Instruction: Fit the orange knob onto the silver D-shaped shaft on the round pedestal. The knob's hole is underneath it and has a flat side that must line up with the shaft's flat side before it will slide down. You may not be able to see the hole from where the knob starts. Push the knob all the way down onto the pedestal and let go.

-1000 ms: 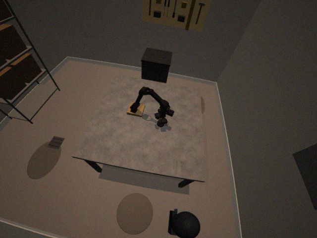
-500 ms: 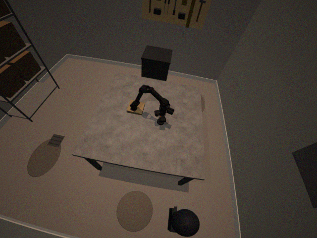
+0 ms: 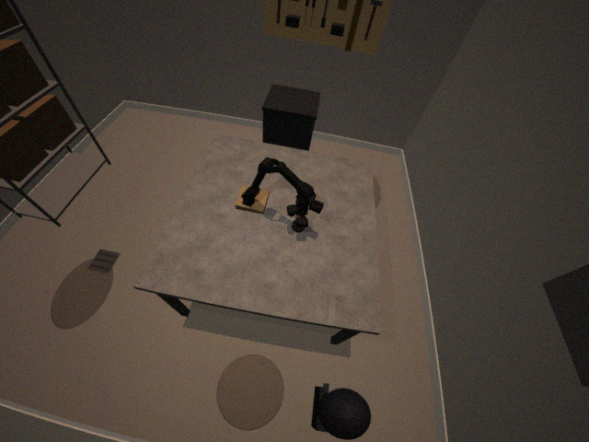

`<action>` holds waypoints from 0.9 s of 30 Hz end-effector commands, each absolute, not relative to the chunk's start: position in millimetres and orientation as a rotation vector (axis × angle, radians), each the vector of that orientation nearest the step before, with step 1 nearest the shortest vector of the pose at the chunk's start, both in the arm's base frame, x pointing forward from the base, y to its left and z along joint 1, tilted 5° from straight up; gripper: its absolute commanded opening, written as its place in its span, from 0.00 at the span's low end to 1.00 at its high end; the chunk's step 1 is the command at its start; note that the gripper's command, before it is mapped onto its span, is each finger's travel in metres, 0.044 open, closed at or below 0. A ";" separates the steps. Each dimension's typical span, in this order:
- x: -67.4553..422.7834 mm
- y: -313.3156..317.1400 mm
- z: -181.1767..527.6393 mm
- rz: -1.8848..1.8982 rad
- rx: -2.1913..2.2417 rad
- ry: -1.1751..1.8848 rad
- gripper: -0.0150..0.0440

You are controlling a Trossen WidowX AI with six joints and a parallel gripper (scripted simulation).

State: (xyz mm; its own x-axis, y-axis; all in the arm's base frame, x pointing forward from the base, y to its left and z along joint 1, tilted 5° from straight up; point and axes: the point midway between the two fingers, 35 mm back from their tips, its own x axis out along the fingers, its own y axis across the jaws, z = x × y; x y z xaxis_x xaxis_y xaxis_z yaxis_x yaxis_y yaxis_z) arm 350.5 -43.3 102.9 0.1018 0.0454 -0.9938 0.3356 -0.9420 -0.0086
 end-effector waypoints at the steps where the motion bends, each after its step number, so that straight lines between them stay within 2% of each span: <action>1: 350.9 -42.9 101.7 -1.933 2.161 0.379 0.25; 27: 349.7 -43.0 99.2 -1.927 2.154 0.388 0.25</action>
State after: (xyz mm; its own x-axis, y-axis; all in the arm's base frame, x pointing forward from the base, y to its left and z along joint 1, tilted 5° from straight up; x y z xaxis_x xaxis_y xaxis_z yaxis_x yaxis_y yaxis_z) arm 350.2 -42.8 99.5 0.1040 0.0455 -0.9935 0.3590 -0.9333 -0.0052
